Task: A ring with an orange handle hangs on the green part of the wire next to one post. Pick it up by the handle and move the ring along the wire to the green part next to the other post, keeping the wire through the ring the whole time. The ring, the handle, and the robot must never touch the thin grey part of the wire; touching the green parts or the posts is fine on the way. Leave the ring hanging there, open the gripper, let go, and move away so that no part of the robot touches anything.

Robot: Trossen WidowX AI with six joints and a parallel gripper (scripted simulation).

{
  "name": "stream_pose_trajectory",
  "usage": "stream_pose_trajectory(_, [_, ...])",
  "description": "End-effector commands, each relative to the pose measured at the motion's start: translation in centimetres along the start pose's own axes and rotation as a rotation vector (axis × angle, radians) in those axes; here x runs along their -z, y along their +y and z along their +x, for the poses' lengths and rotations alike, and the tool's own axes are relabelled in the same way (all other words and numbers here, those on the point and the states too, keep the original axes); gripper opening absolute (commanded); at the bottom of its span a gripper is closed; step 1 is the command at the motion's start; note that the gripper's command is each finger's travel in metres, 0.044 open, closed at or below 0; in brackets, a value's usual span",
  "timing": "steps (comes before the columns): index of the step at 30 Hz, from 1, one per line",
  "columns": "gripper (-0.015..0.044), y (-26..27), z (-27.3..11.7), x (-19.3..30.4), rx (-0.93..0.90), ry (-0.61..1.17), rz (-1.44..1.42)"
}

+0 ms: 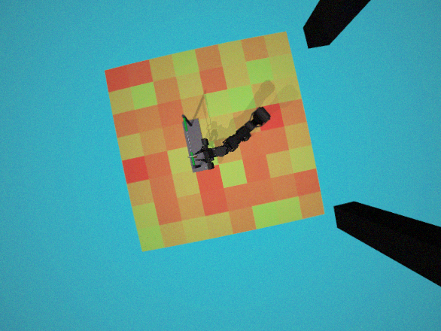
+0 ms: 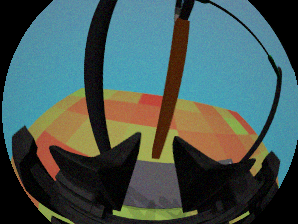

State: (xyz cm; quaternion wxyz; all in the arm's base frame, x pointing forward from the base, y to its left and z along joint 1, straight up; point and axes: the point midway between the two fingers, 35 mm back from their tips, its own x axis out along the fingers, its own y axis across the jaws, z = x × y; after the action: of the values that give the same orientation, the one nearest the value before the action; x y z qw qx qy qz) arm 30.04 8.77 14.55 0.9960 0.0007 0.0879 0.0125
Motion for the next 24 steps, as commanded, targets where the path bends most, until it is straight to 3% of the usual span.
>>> stream_pose_trajectory(1, [0.0160,-0.13,-0.94,0.11,0.002,-0.002,0.006])
stream_pose_trajectory(24, [0.0160,-0.18,-1.48,0.20,0.003,-0.001,0.006])
